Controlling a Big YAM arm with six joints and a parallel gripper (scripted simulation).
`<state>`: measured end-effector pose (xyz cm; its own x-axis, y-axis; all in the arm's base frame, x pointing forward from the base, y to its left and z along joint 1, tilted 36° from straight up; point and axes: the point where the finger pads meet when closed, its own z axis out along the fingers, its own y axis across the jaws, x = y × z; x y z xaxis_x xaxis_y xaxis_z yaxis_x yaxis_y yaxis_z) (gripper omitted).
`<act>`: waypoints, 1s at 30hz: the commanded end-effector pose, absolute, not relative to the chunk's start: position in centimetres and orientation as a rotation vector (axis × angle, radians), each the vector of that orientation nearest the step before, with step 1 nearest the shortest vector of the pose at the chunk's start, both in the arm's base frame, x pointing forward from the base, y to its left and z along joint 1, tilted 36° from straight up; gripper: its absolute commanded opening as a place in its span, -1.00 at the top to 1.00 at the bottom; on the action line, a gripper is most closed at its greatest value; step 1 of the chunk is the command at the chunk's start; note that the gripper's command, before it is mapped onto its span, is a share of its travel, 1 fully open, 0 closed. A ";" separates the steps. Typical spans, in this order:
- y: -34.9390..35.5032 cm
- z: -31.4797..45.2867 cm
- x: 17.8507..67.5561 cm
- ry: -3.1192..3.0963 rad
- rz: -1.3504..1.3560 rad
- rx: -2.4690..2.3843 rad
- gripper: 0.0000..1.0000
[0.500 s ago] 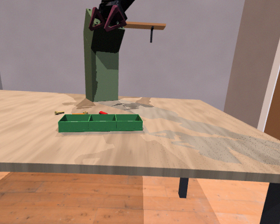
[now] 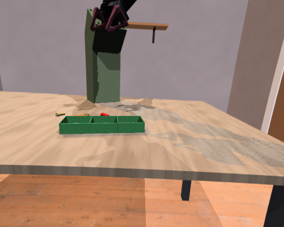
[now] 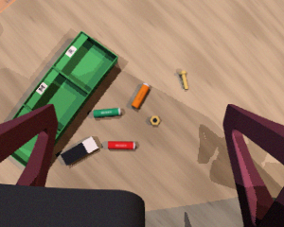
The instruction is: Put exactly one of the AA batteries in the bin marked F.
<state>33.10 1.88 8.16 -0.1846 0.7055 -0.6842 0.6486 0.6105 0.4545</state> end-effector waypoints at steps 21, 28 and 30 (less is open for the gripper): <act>1.9 8.2 33.1 1.891 0.076 1.082 0.84; 1.9 8.2 33.1 1.891 0.076 1.082 0.84; 1.9 8.2 33.1 1.891 0.076 1.082 0.84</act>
